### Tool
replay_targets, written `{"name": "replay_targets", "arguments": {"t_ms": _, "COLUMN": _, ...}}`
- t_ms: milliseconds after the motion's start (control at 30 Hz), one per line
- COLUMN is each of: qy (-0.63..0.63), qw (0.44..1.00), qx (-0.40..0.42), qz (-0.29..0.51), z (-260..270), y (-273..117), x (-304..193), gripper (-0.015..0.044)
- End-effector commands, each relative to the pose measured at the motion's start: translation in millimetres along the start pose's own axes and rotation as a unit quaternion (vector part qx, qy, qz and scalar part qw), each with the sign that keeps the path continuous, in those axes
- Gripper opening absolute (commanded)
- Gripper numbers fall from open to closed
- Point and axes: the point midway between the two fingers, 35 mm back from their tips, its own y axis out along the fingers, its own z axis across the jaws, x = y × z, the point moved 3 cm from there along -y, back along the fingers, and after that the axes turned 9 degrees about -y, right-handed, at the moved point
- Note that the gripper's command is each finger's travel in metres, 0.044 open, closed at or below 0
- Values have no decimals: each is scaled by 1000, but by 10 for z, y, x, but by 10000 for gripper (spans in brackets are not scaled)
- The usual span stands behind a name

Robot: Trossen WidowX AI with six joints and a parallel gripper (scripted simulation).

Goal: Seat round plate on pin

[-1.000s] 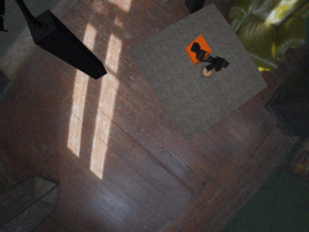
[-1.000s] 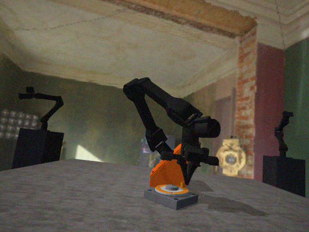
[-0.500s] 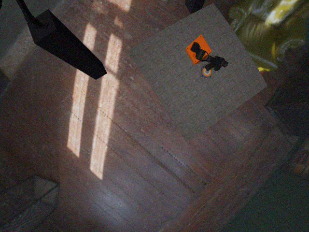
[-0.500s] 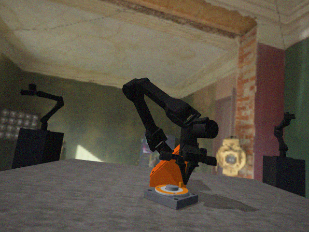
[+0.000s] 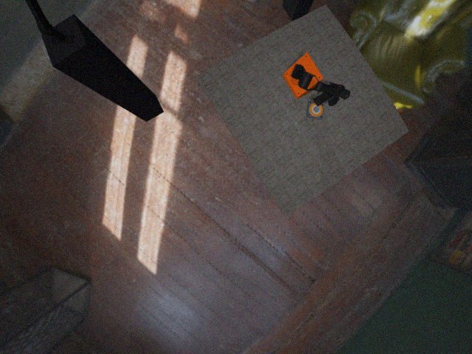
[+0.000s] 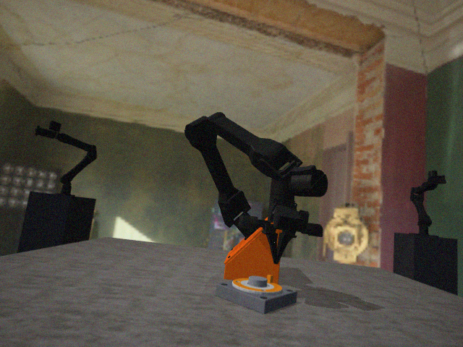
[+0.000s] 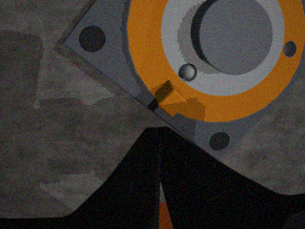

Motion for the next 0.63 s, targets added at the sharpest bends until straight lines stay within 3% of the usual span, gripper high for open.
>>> {"name": "replay_targets", "arguments": {"t_ms": 0, "qy": 7, "qw": 1000, "qx": 3, "qz": -4, "z": -5, "y": -157, "x": -3, "gripper": 0}}
{"name": "replay_targets", "arguments": {"t_ms": 600, "qy": 1, "qw": 1000, "qx": 1, "qz": -4, "z": 5, "y": -78, "x": -3, "gripper": 0}}
